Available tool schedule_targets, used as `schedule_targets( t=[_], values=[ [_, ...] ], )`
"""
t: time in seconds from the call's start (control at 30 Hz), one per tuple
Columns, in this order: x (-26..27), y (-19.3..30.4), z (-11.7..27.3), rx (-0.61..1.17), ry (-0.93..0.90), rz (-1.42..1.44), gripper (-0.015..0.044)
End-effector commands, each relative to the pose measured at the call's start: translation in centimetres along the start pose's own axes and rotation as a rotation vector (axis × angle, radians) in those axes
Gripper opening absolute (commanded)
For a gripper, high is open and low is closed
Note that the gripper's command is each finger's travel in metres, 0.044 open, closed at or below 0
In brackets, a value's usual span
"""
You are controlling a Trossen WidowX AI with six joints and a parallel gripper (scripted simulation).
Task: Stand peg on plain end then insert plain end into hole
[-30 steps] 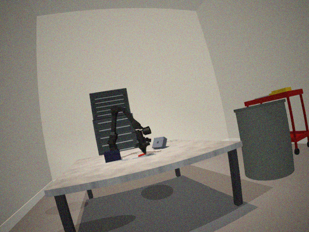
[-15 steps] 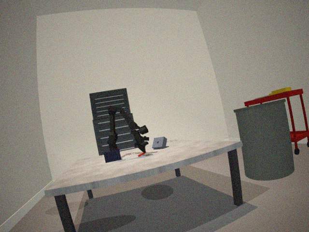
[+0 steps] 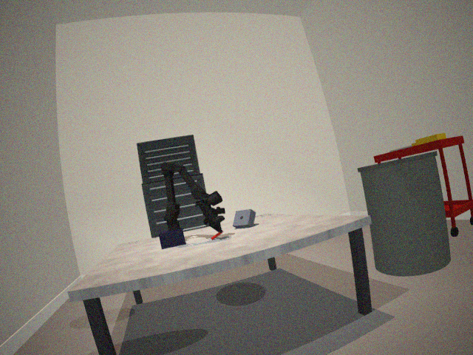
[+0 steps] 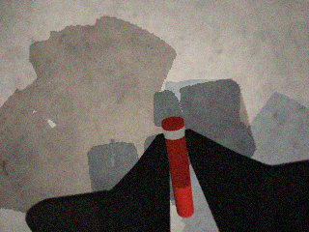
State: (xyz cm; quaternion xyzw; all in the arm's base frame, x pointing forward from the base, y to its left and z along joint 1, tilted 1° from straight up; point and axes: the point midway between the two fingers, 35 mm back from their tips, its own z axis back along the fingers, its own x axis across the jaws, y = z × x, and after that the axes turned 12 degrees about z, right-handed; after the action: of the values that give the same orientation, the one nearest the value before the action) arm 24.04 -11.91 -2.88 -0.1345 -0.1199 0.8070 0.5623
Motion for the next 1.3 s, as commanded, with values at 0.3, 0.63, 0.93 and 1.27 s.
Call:
schedule_targets(
  t=[0.3, 0.63, 0.93, 1.27],
  values=[
    [0.1, 0.4, 0.8, -0.109, 0.023, 0.004, 0.0049],
    [0.1, 0.8, 1.3, -0.193, 0.041, 0.003, 0.0049],
    [0.2, 1.3, 1.7, -0.268, 0.056, 0.003, 0.0049],
    [0.3, 1.8, 2.2, -0.352, 0.074, 0.003, 0.0049]
  ],
)
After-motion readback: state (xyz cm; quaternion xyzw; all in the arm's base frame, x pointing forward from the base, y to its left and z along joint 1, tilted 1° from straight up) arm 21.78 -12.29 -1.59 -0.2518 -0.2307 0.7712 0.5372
